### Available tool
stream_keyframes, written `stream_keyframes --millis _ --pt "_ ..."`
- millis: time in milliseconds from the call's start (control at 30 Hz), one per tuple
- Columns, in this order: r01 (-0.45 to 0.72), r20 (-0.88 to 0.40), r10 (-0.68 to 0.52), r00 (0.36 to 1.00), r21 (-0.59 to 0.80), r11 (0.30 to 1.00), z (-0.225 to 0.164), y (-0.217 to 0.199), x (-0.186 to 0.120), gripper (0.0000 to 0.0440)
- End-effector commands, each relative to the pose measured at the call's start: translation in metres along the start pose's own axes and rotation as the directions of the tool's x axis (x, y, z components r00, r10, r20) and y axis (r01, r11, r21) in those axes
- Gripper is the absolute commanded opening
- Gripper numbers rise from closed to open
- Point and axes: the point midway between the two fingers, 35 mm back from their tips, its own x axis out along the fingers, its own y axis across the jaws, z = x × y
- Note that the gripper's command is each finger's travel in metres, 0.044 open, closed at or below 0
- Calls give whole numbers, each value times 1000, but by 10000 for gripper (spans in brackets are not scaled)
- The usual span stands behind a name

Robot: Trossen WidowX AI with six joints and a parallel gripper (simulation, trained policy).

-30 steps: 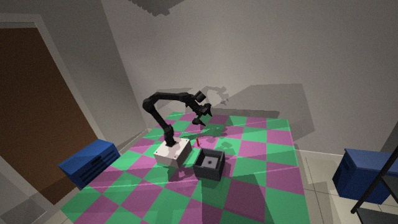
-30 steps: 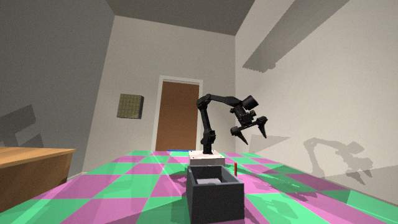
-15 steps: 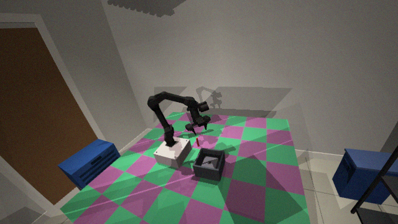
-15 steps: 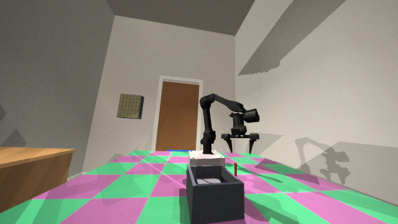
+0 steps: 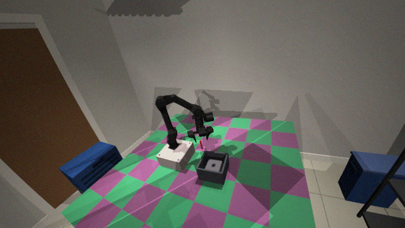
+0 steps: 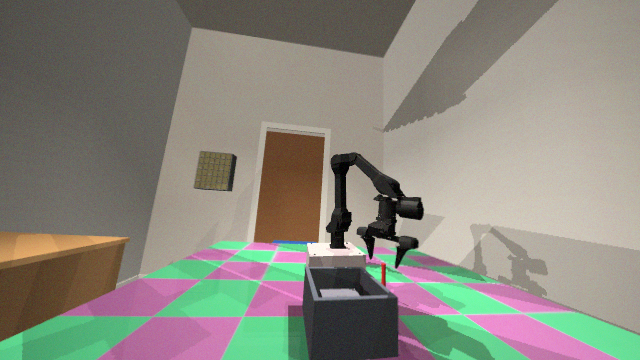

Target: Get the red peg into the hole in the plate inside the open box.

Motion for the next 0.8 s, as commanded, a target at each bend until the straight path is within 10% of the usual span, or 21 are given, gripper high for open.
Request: stream_keyframes --millis 0,400,767 --pt "11 -11 -10 1000 37 999 -2 -3 15 400" --pt "-11 -28 14 1000 113 993 -12 -7 52 373" --pt "17 -84 -5 996 141 990 -18 -9 62 118"
